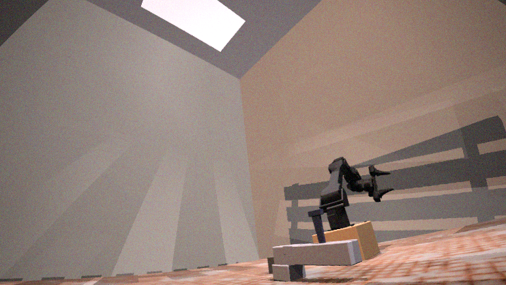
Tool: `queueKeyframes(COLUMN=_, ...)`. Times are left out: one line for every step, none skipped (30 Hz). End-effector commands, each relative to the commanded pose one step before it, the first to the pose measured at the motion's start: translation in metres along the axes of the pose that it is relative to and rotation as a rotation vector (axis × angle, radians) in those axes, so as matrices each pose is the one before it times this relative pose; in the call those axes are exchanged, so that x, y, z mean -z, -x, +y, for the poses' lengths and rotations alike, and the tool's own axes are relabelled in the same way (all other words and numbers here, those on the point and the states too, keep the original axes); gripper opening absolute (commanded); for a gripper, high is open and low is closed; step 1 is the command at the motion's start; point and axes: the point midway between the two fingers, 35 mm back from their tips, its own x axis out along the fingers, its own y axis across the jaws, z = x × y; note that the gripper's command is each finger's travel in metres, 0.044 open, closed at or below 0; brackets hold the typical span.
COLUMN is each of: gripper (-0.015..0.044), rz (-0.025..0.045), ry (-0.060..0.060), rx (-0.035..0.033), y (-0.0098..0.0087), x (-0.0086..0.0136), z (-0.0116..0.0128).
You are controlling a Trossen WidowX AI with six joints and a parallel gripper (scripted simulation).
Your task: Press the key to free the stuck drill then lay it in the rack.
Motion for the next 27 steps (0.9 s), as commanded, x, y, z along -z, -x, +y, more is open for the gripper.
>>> queueKeyframes(gripper=0.0374, rz=0.00000, ry=0.0000, rx=0.00000, y=0.00000, x=0.00000, z=0.00000)
queueKeyframes(gripper=0.0348, rz=0.00000, ry=0.0000, rx=0.00000, y=0.00000, x=0.00000, z=0.00000)
queueKeyframes(gripper=0.0321, rz=0.00000, ry=0.0000, rx=0.00000, y=0.00000, x=0.00000, z=0.00000)
queueKeyframes(gripper=0.0295, rz=0.00000, ry=0.0000, rx=0.00000, y=0.00000, x=0.00000, z=0.00000)
queueKeyframes(gripper=0.0269, rz=0.00000, ry=0.0000, rx=0.00000, y=0.00000, x=0.00000, z=0.00000)
queueKeyframes(gripper=0.0243, rz=0.00000, ry=0.0000, rx=0.00000, y=0.00000, x=0.00000, z=0.00000)
queueKeyframes(gripper=0.0216, rz=0.00000, ry=0.0000, rx=0.00000, y=0.00000, x=0.00000, z=0.00000)
queueKeyframes(gripper=0.0190, rz=0.00000, ry=0.0000, rx=0.00000, y=0.00000, x=0.00000, z=0.00000)
queueKeyframes(gripper=0.0164, rz=-0.00318, ry=-0.0053, rx=-0.00346, y=0.00095, x=-0.00023, z=0.00031)
queueKeyframes(gripper=0.0138, rz=-0.00953, ry=-0.0160, rx=-0.01045, y=0.00287, x=-0.00071, z=0.00093)
queueKeyframes(gripper=0.0111, rz=-0.01653, ry=-0.0256, rx=-0.01742, y=0.00519, x=-0.00129, z=0.00170)
queueKeyframes(gripper=0.0085, rz=-0.02999, ry=-0.0189, rx=-0.01809, y=0.01206, x=-0.00308, z=0.00337)
queueKeyframes(gripper=0.0059, rz=-0.03657, ry=-0.0029, rx=-0.01261, y=0.01657, x=-0.00423, z=0.00463)
queueKeyframes(gripper=0.0033, rz=-0.03863, ry=0.0031, rx=-0.01095, y=0.01803, x=-0.00458, z=0.00530)
queueKeyframes(gripper=0.0006, rz=-0.03844, ry=0.0038, rx=-0.01117, y=0.01794, x=-0.00455, z=0.00561)
queueKeyframes(gripper=0.0000, rz=-0.03303, ry=0.0037, rx=-0.00989, y=0.01540, x=-0.00394, z=0.00510)
queueKeyframes(gripper=0.0000, rz=-0.02729, ry=0.0034, rx=-0.00838, y=0.01271, x=-0.00328, z=0.00441)
queueKeyframes(gripper=0.0000, rz=-0.03287, ry=0.0044, rx=-0.01035, y=0.01532, x=-0.00389, z=0.00552)
queueKeyframes(gripper=0.0000, rz=-0.01494, ry=0.0074, rx=-0.01798, y=0.00544, x=-0.00058, z=-0.00047)
queueKeyframes(gripper=0.0000, rz=-0.02444, ry=0.0108, rx=-0.02484, y=0.00912, x=-0.00130, z=0.00024)
queueKeyframes(gripper=0.0000, rz=-0.03202, ry=0.0111, rx=-0.02272, y=0.01291, x=-0.00268, z=0.00293)
queueKeyframes(gripper=0.0000, rz=-0.03713, ry=0.0079, rx=-0.01169, y=0.01690, x=-0.00479, z=0.00784)
queueKeyframes(gripper=0.0000, rz=-0.03679, ry=0.0083, rx=-0.01189, y=0.01674, x=-0.00472, z=0.00813)
queueKeyframes(gripper=0.0000, rz=-0.03645, ry=0.0088, rx=-0.01213, y=0.01659, x=-0.00465, z=0.00840)
queueKeyframes(gripper=0.0000, rz=-0.03610, ry=0.0092, rx=-0.01239, y=0.01642, x=-0.00457, z=0.00866)
queueKeyframes(gripper=0.0000, rz=-0.03576, ry=0.0097, rx=-0.01270, y=0.01626, x=-0.00448, z=0.00892)
queueKeyframes(gripper=0.0000, rz=-0.03541, ry=0.0102, rx=-0.01300, y=0.01609, x=-0.00438, z=0.00916)
